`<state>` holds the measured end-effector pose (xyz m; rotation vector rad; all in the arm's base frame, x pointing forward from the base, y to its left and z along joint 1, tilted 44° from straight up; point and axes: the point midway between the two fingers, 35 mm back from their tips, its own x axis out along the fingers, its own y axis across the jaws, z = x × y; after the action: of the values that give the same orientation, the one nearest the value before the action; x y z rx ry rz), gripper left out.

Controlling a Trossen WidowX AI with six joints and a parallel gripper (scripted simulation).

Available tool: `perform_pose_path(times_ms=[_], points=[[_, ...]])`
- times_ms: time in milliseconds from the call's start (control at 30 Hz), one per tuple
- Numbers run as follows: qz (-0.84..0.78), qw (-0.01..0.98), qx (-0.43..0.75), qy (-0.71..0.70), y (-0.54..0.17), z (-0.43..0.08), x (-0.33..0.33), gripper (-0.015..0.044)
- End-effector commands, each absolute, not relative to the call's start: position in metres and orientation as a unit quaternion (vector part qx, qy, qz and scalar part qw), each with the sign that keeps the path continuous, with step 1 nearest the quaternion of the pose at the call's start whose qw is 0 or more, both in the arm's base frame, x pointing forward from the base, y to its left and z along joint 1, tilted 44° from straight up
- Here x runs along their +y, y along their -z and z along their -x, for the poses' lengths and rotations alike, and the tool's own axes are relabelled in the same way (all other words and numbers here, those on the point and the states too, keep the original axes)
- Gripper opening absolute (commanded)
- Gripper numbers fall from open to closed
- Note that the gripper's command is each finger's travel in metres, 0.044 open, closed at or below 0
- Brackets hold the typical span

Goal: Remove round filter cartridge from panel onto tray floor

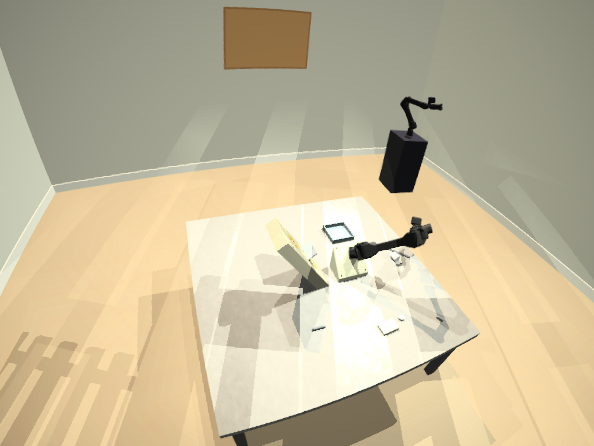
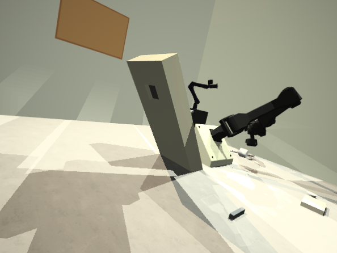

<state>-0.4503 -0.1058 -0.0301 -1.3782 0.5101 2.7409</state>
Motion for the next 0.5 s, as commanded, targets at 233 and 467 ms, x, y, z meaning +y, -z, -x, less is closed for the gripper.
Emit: perform_pose_path(times_ms=[233,467], points=[[0.471,-0.108,0.102,-0.870,0.017,0.413,-0.189,0.0190],[0.493,-0.273,0.014,-0.826,-0.001,0.334,-0.284,0.0095]])
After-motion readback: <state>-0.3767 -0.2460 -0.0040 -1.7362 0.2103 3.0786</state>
